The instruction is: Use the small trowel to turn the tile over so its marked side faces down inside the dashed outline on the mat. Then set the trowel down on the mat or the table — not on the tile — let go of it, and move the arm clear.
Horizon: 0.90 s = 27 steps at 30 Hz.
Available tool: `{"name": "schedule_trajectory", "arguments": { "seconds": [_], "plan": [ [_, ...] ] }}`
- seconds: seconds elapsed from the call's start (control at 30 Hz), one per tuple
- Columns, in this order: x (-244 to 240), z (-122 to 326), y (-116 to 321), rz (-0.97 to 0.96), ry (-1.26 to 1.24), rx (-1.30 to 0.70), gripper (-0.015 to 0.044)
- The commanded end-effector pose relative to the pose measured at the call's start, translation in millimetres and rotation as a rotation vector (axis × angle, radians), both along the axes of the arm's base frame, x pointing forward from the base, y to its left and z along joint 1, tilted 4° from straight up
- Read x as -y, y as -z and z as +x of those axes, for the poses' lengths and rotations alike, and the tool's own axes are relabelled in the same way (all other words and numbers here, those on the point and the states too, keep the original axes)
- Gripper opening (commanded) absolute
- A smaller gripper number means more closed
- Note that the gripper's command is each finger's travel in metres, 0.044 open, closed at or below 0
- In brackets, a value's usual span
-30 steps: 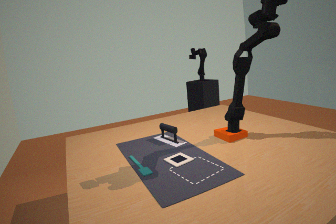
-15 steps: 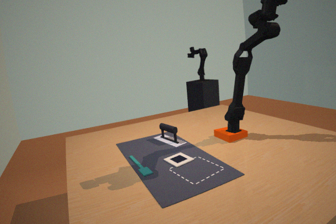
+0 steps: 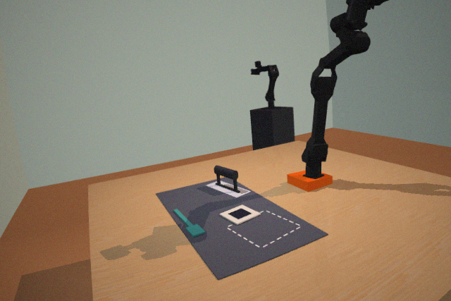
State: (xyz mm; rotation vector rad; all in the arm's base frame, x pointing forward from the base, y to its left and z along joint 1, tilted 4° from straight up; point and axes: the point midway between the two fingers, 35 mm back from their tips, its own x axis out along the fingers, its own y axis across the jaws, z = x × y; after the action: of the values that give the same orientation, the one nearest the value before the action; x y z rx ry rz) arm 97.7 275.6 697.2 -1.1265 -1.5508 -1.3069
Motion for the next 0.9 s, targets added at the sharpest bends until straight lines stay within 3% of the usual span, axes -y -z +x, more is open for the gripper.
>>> {"name": "schedule_trajectory", "arguments": {
  "seconds": [0.0, 0.87],
  "plan": [
    [-5.0, 15.3, 3.8, -0.062, -0.013, -0.024, 0.03],
    [-17.0, 130.6, 43.4, -0.393, -0.112, -0.322, 0.03]
  ]
}}
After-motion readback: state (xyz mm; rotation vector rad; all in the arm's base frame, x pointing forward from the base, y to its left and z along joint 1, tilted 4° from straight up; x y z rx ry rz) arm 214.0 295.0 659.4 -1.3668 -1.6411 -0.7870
